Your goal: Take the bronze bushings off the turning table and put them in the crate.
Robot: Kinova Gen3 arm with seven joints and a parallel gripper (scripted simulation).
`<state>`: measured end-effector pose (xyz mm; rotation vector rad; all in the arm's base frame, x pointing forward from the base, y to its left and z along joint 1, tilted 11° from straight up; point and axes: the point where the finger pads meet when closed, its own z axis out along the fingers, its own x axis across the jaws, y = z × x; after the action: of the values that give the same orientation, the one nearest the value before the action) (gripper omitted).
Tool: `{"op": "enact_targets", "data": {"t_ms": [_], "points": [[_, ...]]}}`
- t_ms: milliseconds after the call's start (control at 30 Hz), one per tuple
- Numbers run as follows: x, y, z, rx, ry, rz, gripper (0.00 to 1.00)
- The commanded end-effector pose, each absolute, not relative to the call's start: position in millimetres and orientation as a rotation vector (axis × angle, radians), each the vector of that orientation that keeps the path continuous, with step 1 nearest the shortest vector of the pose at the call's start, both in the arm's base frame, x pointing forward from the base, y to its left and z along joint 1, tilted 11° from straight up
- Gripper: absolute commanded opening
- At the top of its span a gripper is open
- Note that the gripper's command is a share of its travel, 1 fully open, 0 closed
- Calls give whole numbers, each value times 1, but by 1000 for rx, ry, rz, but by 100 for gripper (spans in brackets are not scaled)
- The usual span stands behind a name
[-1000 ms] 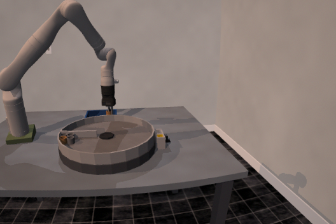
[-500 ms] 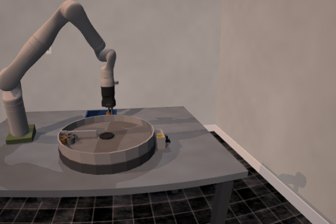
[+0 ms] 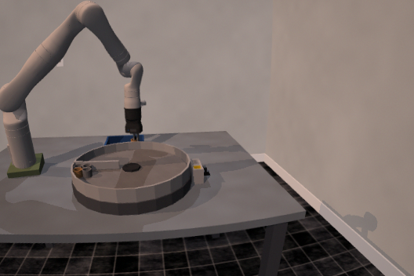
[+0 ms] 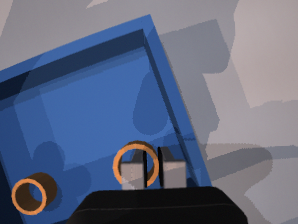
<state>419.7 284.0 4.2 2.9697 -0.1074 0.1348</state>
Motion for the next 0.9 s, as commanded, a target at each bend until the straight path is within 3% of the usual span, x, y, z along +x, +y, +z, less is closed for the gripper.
{"op": "enact_targets", "data": {"t_ms": [0,867], "points": [[420,284,1,2970,-107,135,0],[421,281,-11,2970,-107,134,0]]}}
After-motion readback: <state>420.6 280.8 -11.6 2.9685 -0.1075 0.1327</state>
